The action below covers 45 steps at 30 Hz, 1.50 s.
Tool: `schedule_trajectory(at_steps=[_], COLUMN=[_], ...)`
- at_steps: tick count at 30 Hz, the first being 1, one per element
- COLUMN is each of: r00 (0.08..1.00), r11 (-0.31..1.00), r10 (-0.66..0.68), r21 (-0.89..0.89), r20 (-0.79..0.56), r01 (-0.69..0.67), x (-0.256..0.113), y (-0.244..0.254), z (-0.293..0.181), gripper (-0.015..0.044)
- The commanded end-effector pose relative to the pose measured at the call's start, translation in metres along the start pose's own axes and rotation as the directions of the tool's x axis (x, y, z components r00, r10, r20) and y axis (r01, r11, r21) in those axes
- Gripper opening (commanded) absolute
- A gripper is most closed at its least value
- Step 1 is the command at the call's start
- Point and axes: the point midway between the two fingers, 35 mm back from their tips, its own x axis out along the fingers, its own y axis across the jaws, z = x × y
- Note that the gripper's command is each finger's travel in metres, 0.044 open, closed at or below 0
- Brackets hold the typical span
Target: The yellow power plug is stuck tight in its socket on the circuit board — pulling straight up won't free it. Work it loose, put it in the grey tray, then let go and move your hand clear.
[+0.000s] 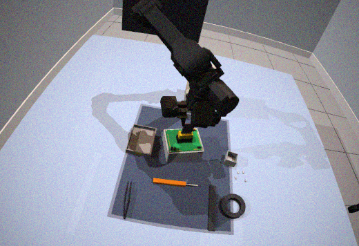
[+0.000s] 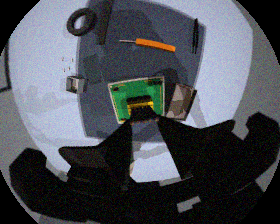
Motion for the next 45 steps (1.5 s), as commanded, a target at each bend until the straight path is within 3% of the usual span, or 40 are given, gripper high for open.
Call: schedule_trajectory(at_steps=[1, 9, 19, 43, 45], r00=[0.999, 0.999, 0.999, 0.999, 0.999], r11=[1.0, 1.0, 1.0, 1.0, 1.0], r10=[0.017, 0.016, 0.016, 0.016, 0.016], r21=[-0.007, -0.007, -0.007, -0.007, -0.007], r20=[0.029, 0.029, 0.029, 0.029, 0.029], r01=[-0.017, -0.016, -0.016, -0.016, -0.016], x=[-0.015, 0.005, 0.005, 0.025, 0.025], y=[-0.001, -0.001, -0.001, 0.0, 0.0], z=[0.001, 0.001, 0.001, 0.002, 0.002], gripper=[0.0, 0.0, 0.0249, 0.0249, 0.0197])
